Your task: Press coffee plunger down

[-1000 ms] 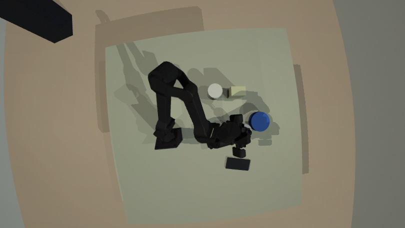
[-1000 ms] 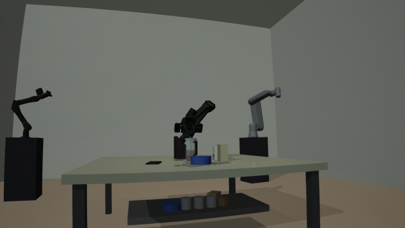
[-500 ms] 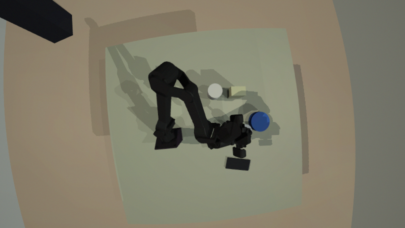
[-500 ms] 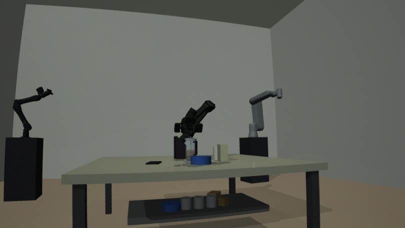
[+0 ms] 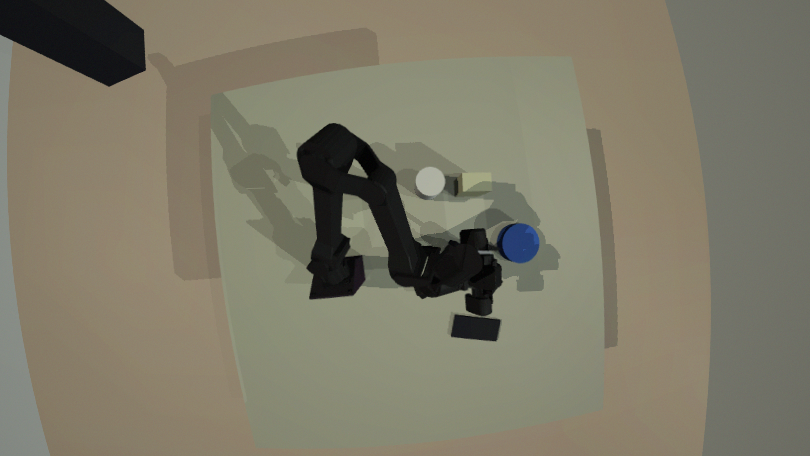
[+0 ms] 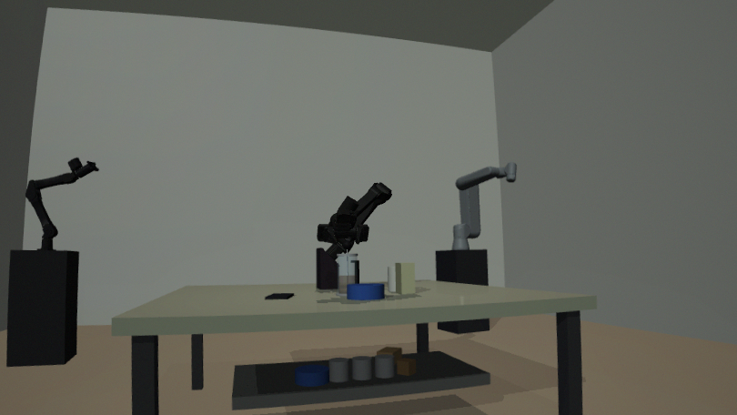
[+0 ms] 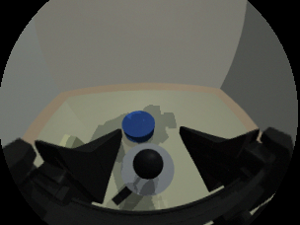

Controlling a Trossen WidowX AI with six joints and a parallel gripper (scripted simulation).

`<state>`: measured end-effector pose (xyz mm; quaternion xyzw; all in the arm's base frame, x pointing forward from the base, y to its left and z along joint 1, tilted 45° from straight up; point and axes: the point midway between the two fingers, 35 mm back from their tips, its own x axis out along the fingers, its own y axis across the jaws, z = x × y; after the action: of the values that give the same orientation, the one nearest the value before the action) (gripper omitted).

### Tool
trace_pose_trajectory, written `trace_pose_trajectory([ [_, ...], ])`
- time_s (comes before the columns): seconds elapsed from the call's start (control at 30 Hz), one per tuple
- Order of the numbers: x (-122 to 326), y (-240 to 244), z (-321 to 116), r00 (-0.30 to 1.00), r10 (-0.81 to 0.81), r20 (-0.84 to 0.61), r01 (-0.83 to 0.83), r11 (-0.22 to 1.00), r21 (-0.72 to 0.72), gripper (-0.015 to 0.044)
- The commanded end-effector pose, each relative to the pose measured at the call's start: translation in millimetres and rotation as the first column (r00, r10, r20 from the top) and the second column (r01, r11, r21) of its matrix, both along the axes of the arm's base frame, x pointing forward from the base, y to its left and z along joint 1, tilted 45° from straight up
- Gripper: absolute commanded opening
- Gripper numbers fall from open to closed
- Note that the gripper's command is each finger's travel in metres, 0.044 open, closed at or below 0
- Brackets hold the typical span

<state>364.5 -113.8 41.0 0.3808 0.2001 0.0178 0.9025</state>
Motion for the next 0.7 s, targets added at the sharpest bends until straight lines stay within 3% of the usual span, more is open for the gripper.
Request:
trace_pose_trajectory([
  [0.0, 0, 0, -1, 1.0, -0.003, -0.002, 0.003, 1.0, -0.005, 0.044],
  [0.13, -4, -8, 7, 1.0, 0.0, -0.007, 0.0, 1.0, -0.006, 0.044],
  [0.37, -37, -44, 58, 1.0, 0.008, -0.013, -0.008, 1.0, 0.002, 0.044],
  [0.67, -38, -44, 59, 1.0, 0.008, -0.013, -0.008, 1.0, 0.002, 0.044],
])
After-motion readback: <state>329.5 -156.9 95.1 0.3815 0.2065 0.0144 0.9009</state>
